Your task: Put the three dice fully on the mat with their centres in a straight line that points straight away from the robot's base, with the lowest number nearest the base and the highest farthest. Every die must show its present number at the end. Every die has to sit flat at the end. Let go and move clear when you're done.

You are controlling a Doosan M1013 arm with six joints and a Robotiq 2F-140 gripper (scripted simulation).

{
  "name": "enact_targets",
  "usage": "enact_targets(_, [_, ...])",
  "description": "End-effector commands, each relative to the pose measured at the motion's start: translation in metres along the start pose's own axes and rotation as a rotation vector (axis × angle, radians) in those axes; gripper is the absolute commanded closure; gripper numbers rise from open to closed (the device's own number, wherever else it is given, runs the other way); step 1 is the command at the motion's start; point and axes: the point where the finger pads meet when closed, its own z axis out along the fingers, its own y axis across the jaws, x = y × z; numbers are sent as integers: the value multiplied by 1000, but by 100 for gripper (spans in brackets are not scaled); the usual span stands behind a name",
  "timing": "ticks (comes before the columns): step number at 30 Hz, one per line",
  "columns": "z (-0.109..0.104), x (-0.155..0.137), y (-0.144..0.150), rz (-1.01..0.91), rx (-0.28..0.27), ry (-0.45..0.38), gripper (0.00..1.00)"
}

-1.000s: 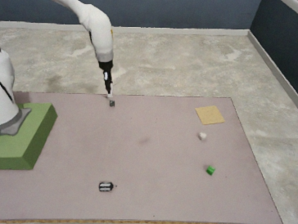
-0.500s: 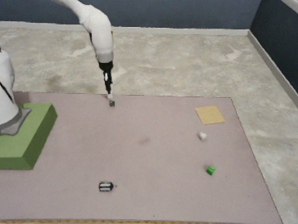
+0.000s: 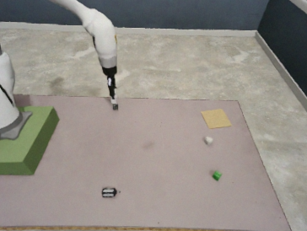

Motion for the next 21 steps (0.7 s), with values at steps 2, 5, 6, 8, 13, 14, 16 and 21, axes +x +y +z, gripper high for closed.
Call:
enact_targets(2, [6,0,0,0,1,1,65])
enact_targets(5, [11,0,0,0,1,1,65])
enact_targets(6, [13,0,0,0,1,1,65])
enact_targets(8, [16,0,0,0,1,1,65])
enact_targets(13, [21,0,0,0,1,1,65])
enact_targets(14, [21,0,0,0,1,1,65])
enact_targets(16, [23,0,0,0,1,1,65])
enact_targets(21, [27,1,0,0,1,1,65])
